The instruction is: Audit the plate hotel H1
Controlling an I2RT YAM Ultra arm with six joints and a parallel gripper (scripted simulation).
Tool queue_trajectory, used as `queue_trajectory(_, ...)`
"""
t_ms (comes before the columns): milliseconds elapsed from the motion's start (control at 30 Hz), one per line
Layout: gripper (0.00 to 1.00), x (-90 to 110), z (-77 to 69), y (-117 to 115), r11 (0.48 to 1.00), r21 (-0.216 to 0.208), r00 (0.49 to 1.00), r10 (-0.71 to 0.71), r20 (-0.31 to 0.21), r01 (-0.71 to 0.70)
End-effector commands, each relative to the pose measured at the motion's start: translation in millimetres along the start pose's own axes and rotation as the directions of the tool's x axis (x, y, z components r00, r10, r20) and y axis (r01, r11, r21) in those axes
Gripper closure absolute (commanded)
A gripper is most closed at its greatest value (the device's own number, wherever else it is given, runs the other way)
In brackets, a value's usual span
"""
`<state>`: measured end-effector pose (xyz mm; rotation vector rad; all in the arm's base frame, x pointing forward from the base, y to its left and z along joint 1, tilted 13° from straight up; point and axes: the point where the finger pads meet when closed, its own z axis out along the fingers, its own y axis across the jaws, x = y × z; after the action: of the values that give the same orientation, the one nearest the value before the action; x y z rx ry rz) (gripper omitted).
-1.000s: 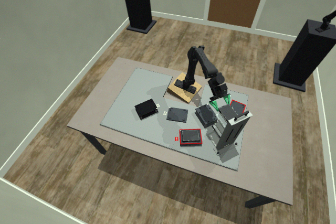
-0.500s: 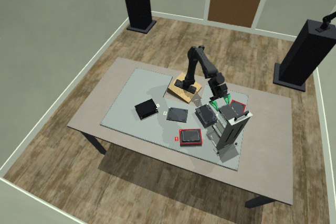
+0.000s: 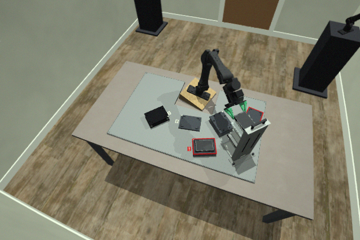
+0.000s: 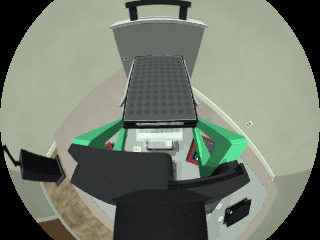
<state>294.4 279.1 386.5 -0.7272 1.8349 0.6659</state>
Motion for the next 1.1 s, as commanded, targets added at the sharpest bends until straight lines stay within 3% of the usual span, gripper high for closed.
queue_trajectory(0,0.14,-29.6,-15.5,4.9,1.0,-0.002,0.996,-0.014,0.086,0.014)
queue_trajectory(1067,0.14,-25.3,-12.2,2.6,1.0,0.001,0.998,-0.009,0.063,0.009)
